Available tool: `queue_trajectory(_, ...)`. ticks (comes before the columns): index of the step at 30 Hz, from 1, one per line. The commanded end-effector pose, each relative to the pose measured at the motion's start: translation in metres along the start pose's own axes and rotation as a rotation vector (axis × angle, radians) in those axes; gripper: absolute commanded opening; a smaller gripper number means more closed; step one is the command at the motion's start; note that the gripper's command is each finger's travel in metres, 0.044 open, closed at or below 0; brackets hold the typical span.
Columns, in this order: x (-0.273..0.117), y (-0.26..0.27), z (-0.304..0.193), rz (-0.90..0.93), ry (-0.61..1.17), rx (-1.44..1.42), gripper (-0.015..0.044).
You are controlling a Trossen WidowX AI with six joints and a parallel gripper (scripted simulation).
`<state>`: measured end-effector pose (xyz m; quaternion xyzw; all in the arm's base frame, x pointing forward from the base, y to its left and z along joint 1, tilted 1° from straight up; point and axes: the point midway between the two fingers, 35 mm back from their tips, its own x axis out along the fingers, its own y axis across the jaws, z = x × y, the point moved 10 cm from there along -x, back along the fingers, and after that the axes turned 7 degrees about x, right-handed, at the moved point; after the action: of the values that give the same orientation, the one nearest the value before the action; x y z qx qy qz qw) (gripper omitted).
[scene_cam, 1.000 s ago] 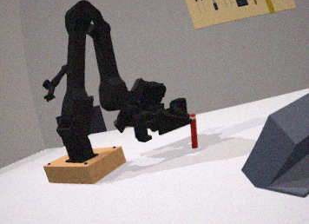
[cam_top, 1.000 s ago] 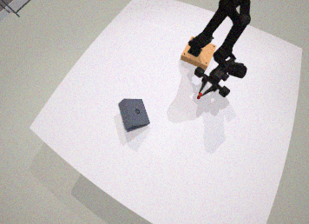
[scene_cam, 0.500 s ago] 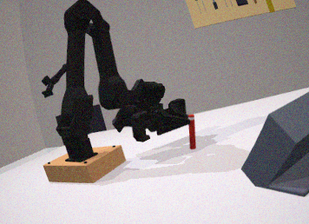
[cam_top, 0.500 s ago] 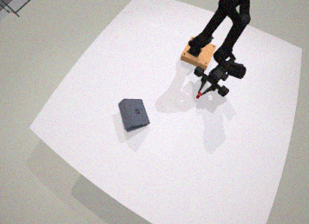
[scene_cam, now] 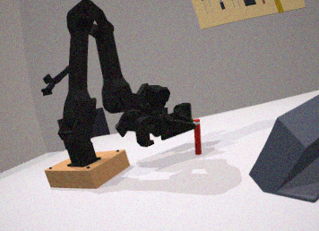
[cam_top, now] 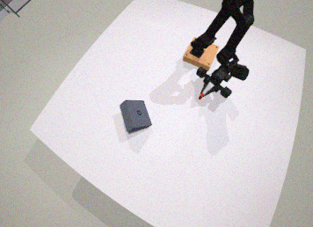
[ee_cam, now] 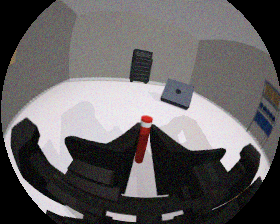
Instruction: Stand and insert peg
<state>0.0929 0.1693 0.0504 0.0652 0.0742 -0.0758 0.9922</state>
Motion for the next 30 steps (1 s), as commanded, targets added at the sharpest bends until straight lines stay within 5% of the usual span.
queue_trajectory(1, -0.001, -0.0001, -0.0001, 0.0, 0.0, 0.0, 0.005)
queue_trajectory(30, -0.0059, -0.0065, -0.0028, -0.015, -0.017, -0.024, 0.005)
